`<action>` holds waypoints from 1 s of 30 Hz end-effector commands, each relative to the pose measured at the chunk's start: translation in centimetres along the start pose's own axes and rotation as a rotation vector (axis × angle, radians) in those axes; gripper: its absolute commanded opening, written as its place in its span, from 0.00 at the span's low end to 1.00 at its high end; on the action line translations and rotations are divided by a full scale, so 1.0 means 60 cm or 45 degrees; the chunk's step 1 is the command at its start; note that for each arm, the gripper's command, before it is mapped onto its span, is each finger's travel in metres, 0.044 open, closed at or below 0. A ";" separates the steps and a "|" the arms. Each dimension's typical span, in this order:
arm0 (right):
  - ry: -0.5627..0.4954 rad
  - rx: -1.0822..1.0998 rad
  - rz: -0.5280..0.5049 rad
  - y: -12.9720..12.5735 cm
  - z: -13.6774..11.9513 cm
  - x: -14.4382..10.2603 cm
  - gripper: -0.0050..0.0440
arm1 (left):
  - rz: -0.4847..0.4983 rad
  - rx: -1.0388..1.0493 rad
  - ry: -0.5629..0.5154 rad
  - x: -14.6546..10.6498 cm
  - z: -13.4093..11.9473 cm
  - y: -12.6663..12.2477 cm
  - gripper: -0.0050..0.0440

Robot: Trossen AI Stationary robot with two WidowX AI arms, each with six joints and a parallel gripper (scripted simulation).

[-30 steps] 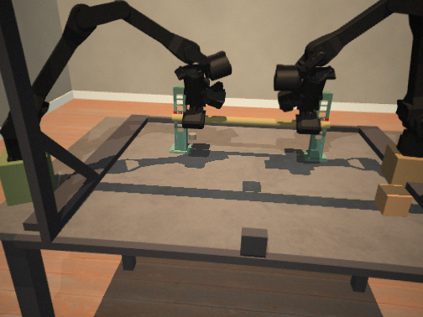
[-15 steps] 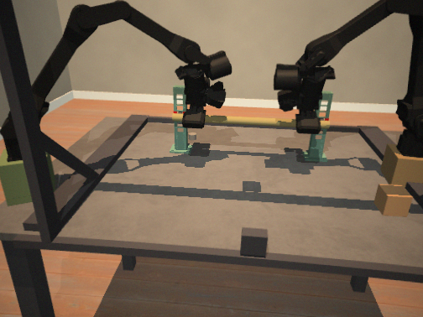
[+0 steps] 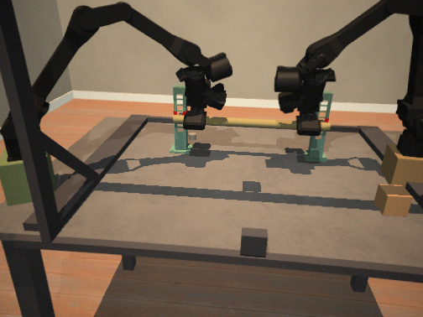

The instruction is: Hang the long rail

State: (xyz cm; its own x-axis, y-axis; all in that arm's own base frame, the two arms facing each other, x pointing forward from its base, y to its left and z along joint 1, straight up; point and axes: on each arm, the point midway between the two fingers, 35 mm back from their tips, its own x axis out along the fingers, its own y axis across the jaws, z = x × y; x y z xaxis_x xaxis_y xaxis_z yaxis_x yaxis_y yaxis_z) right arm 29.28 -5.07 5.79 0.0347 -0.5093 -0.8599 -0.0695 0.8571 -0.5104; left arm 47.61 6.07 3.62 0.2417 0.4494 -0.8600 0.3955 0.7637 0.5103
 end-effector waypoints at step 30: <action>-0.026 0.017 -0.009 -0.003 0.007 -0.001 0.35 | 0.027 -0.023 -0.031 -0.007 0.001 0.012 0.35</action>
State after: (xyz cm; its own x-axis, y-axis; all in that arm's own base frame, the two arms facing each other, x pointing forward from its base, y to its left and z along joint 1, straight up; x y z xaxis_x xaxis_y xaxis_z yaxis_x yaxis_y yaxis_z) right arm 29.30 -5.08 5.56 0.0365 -0.5093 -0.8598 -0.0683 0.8571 -0.5106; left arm 47.58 6.07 3.34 0.2491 0.4499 -0.8576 0.3919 0.7630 0.5141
